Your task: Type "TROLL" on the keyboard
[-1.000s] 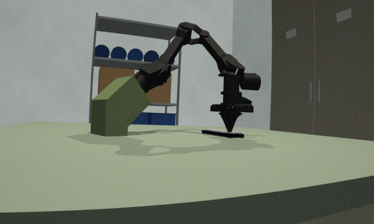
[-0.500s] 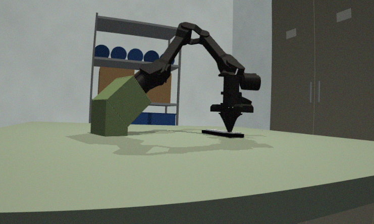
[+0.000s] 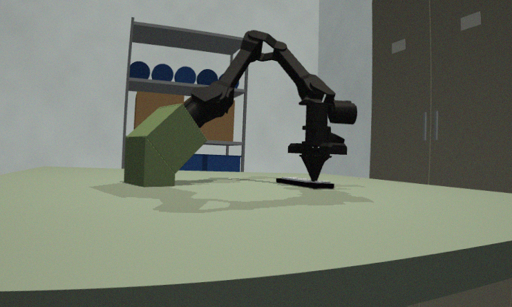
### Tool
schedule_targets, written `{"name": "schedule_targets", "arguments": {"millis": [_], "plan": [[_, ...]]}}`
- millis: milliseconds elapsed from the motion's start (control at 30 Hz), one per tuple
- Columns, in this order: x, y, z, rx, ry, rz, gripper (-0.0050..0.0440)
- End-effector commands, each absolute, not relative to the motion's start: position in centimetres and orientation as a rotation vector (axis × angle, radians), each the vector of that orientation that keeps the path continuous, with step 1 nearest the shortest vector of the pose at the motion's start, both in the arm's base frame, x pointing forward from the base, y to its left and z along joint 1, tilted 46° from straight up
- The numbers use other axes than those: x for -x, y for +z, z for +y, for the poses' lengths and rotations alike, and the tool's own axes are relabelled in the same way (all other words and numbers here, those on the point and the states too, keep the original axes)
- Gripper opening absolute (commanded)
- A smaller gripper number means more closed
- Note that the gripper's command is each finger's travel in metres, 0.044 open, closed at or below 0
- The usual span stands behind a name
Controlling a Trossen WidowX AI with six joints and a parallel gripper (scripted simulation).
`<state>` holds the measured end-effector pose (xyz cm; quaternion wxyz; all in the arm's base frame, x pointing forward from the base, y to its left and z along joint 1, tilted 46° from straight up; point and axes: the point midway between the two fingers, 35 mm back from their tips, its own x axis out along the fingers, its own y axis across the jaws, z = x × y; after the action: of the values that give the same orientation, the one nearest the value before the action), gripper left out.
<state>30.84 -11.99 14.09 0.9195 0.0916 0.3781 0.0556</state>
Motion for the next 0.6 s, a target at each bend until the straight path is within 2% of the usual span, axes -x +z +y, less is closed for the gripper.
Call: {"name": "schedule_targets", "arguments": {"millis": [0,267,567], "plan": [[-30.8,13.9,-12.0,-0.190,0.109,0.783,0.0000],[-28.4,16.2,-12.6,-0.190,0.109,0.783,0.0000],[-28.4,16.2,-12.6,-0.190,0.109,0.783,0.0000]]}}
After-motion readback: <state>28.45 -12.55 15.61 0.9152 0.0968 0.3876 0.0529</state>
